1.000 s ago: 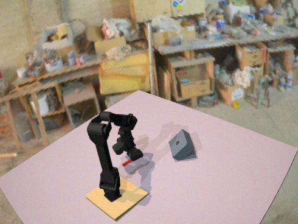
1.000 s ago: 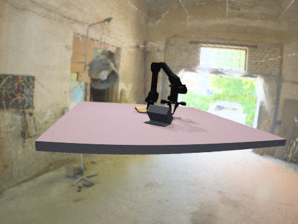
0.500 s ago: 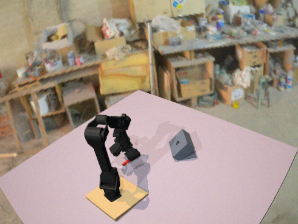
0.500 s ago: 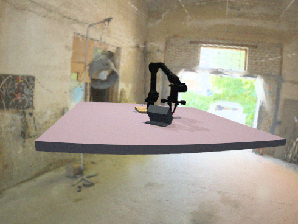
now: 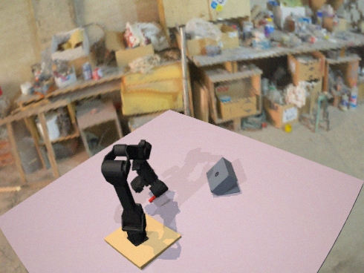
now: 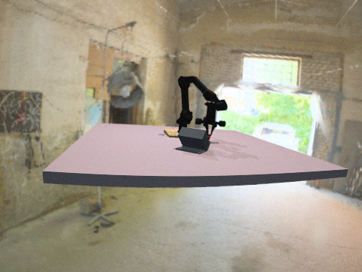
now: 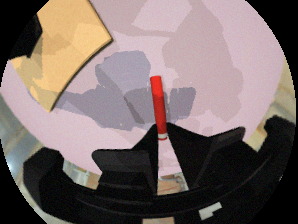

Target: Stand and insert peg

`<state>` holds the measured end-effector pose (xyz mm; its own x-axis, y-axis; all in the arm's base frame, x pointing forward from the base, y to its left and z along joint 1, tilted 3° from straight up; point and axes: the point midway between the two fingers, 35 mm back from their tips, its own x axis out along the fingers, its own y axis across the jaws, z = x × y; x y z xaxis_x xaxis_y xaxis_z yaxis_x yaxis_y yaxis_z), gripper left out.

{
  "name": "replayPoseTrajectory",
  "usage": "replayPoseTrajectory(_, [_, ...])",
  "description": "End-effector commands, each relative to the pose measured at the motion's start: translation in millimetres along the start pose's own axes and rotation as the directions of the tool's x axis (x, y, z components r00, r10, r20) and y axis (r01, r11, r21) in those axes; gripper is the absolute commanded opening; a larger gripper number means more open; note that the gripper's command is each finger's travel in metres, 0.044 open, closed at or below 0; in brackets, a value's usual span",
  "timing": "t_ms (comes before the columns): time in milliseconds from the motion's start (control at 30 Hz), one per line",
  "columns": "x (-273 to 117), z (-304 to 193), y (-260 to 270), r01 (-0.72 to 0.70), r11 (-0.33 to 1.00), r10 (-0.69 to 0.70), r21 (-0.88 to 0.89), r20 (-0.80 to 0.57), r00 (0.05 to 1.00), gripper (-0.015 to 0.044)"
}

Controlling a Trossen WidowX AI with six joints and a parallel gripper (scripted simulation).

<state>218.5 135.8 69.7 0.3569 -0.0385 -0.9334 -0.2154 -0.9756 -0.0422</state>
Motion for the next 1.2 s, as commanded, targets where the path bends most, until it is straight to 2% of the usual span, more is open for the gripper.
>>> replayPoseTrajectory(0, [-1, 3, 2, -0.005, 1.000, 0.005, 0.003, -0.030, 1.000, 0.0049])
replayPoseTrajectory(1167, [-16, 21, 2, -0.005, 1.000, 0.006, 0.005, -0.324, 0.946, 0.0049])
